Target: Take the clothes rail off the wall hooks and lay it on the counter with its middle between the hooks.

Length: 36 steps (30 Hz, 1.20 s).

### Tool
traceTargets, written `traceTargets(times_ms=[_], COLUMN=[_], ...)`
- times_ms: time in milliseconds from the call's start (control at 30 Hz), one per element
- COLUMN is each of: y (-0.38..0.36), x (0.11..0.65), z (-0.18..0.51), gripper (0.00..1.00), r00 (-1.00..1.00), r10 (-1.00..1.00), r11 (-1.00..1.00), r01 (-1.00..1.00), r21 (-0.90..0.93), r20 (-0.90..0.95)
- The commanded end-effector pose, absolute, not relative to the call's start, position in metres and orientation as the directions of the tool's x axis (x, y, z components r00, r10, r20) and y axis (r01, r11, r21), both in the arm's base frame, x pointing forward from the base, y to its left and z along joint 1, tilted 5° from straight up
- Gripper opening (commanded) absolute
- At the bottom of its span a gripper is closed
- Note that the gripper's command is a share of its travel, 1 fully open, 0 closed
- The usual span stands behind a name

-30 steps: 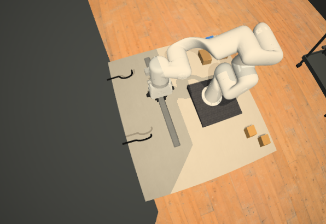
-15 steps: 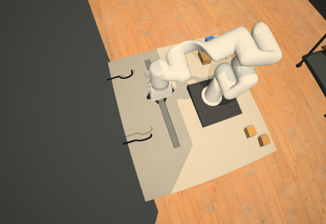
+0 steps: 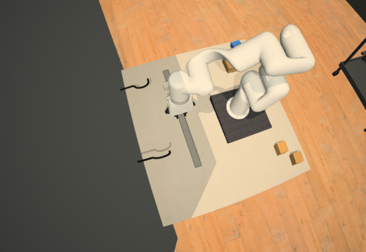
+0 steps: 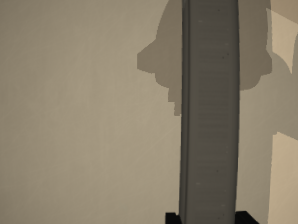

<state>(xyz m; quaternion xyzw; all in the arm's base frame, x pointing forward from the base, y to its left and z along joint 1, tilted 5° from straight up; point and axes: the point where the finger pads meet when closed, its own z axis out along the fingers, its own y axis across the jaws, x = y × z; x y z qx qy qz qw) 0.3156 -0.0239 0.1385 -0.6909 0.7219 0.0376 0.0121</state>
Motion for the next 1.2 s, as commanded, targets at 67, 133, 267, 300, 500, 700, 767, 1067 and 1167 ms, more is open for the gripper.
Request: traceTargets(times_ms=[67,133,267,300,500,700,767,1067,1167], y=[-0.023,-0.023,-0.023,-0.023,-0.022,-0.021,-0.021,-0.02,-0.02], x=[0.317,0.317,0.316,0.316,0.316,0.316,0.316,0.315,0.315], z=[0.129,0.125,0.119,0.119,0.11,0.1,0.097,0.085,0.08], gripper=[0.0,0.0,0.0,0.0,0.0,0.0,0.0,0.0,0.0], r00=[-0.045,-0.045,-0.045,-0.045,-0.045,-0.045,-0.045,-0.045,-0.045], r10=[-0.997,-0.997,-0.997,-0.997,-0.997,-0.997,-0.997,-0.997,-0.997], r11=[0.043,0.043,0.043,0.043,0.043,0.043,0.043,0.043,0.043], r01=[-0.999,-0.999,-0.999,-0.999,-0.999,-0.999,-0.999,-0.999,-0.999], r21=[0.034,0.034,0.034,0.034,0.034,0.034,0.034,0.034,0.034], r20=[-0.069,-0.069,-0.069,-0.069,-0.069,-0.069,-0.069,-0.069,-0.069])
